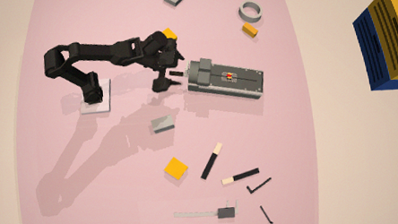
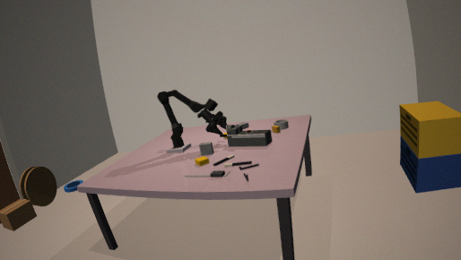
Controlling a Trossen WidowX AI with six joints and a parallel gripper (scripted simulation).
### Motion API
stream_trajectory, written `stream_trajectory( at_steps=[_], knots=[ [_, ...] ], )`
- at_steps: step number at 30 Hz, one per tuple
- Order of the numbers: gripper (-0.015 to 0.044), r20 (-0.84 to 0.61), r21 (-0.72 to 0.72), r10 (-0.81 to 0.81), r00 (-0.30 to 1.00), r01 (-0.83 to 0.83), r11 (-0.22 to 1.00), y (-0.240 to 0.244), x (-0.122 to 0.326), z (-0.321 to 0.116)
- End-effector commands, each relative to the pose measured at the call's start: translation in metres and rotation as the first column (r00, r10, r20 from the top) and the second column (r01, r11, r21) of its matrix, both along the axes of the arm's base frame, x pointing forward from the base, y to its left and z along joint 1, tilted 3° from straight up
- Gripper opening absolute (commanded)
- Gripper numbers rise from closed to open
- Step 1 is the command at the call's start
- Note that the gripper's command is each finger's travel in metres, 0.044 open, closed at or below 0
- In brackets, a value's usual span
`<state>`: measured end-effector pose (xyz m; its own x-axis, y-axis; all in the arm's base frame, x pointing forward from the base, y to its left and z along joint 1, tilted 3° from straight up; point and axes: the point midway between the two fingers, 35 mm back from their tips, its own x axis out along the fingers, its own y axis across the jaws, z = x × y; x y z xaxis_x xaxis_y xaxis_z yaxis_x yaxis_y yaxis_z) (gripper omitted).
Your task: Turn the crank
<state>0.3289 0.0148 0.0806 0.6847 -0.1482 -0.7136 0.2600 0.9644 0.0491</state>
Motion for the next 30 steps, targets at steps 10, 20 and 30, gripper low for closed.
stream_trajectory(
  at_steps=[10, 20, 30],
  knots=[
    [0.0440, -0.015, -0.003, -0.005, 1.000, 0.005, 1.000, 0.000, -0.003, -0.027],
    [0.0440, -0.015, -0.003, -0.005, 1.000, 0.005, 1.000, 0.000, -0.005, -0.042],
    [0.0282, -0.015, -0.003, -0.005, 1.000, 0.005, 1.000, 0.001, -0.005, -0.044]
  ],
)
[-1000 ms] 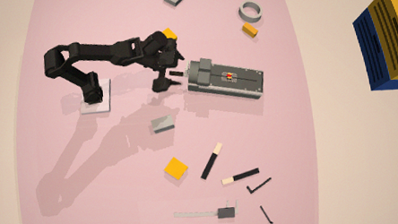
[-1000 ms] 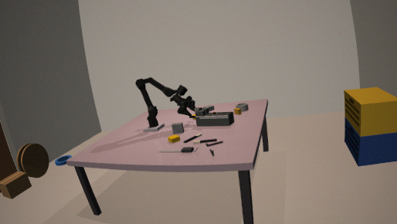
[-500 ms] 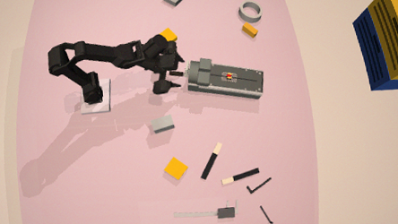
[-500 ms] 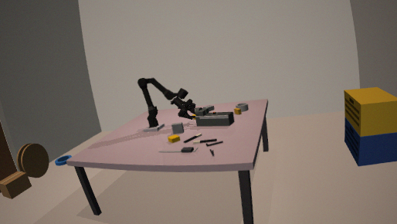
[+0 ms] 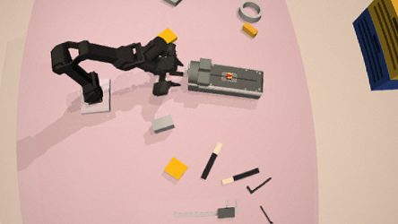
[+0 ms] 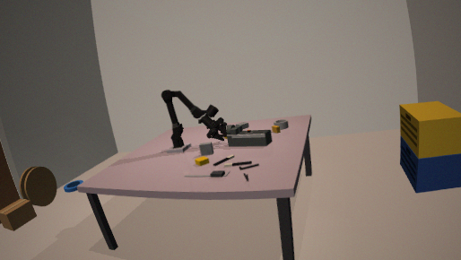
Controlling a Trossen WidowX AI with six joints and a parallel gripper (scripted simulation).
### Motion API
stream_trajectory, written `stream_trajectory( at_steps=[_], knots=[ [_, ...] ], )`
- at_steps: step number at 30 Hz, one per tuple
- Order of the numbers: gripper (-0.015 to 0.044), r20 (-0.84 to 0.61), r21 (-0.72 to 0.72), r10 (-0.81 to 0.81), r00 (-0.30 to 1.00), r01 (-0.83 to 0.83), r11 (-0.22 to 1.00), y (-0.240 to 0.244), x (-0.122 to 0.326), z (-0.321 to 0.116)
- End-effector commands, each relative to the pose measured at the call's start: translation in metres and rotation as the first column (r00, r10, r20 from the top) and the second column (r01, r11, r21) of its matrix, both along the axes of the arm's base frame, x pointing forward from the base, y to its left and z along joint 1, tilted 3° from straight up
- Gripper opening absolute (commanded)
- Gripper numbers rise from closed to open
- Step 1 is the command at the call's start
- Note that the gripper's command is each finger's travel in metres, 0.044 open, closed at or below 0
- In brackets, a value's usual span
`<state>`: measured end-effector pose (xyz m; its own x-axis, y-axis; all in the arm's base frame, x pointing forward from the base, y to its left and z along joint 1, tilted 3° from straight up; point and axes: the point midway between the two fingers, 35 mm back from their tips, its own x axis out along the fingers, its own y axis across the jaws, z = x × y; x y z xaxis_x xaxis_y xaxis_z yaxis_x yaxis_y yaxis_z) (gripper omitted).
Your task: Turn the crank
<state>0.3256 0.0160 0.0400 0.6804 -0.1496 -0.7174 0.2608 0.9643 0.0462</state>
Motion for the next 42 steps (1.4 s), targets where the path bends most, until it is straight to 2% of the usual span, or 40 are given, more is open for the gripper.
stream_trajectory(
  at_steps=[1, 11, 42],
  knots=[
    [0.0256, -0.009, -0.002, -0.004, 1.000, 0.004, 1.000, -0.0007, -0.0018, -0.0038],
    [0.0000, -0.009, -0.002, -0.004, 1.000, 0.004, 1.000, -0.0007, -0.0018, -0.0038],
    [0.0000, -0.009, -0.001, -0.004, 1.000, 0.004, 1.000, 0.0088, 0.0014, -0.0040]
  ],
)
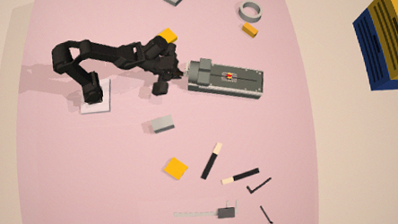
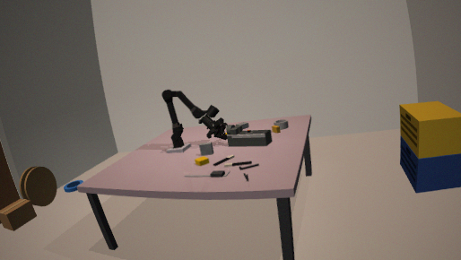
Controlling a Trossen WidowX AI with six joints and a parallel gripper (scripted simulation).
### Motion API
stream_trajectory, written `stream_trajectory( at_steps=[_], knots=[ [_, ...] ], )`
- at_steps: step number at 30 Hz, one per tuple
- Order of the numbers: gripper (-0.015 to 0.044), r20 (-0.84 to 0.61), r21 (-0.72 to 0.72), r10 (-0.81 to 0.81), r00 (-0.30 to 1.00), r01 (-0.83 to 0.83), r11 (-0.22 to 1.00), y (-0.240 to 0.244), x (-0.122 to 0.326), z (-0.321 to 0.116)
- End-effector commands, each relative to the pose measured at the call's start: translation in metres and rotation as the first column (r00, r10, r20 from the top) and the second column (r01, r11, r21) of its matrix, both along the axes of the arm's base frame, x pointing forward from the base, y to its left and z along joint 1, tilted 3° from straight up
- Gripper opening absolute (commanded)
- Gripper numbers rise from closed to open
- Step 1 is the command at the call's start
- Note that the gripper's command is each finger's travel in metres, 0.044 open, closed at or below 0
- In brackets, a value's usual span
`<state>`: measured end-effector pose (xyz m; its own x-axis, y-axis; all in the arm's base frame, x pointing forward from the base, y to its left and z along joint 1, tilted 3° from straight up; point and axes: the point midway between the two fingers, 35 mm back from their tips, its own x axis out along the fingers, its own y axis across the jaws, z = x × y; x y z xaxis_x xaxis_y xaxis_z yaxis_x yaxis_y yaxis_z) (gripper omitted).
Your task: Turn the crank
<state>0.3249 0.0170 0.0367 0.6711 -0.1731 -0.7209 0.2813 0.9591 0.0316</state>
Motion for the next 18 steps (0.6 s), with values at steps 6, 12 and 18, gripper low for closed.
stream_trajectory(
  at_steps=[6, 12, 18],
  knots=[
    [0.0000, 0.000, 0.012, 0.017, 1.000, -0.017, 1.000, 0.0107, 0.0030, -0.0004],
    [0.0000, 0.000, 0.013, 0.017, 1.000, -0.017, 1.000, 0.0129, 0.0036, 0.0003],
    [0.0000, 0.000, 0.013, 0.017, 1.000, -0.017, 1.000, 0.0147, 0.0041, 0.0012]
  ],
)
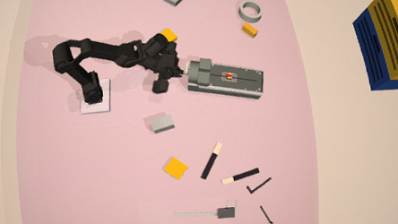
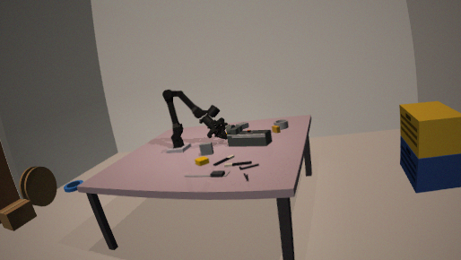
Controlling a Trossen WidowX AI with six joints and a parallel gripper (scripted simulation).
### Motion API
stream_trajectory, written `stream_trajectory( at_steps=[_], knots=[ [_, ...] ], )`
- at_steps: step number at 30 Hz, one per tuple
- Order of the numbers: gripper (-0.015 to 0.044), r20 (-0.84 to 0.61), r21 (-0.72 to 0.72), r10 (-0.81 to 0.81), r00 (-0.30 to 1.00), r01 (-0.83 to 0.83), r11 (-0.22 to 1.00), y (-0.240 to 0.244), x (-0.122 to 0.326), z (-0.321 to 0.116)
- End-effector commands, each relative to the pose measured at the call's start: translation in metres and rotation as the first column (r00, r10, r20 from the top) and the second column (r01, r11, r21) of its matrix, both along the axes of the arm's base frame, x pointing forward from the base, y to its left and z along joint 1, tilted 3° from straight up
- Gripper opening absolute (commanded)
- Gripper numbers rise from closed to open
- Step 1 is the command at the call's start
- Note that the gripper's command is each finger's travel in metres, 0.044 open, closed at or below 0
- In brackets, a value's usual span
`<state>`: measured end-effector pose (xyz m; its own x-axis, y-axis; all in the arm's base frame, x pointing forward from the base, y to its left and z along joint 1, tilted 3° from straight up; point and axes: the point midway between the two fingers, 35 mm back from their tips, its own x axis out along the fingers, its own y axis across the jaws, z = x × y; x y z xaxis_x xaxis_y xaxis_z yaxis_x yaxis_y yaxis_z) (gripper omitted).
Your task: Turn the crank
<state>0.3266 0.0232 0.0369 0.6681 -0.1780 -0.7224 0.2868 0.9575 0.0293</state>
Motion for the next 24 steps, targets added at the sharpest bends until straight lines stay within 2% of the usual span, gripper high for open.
stream_trajectory(
  at_steps=[1, 24],
  knots=[
    [0.0000, 0.002, 0.014, 0.022, 1.000, -0.022, 1.000, 0.0088, 0.0025, 0.0012],
    [0.0000, 0.003, 0.015, 0.022, 1.000, -0.022, 1.000, 0.0137, 0.0039, 0.0047]
  ],
)
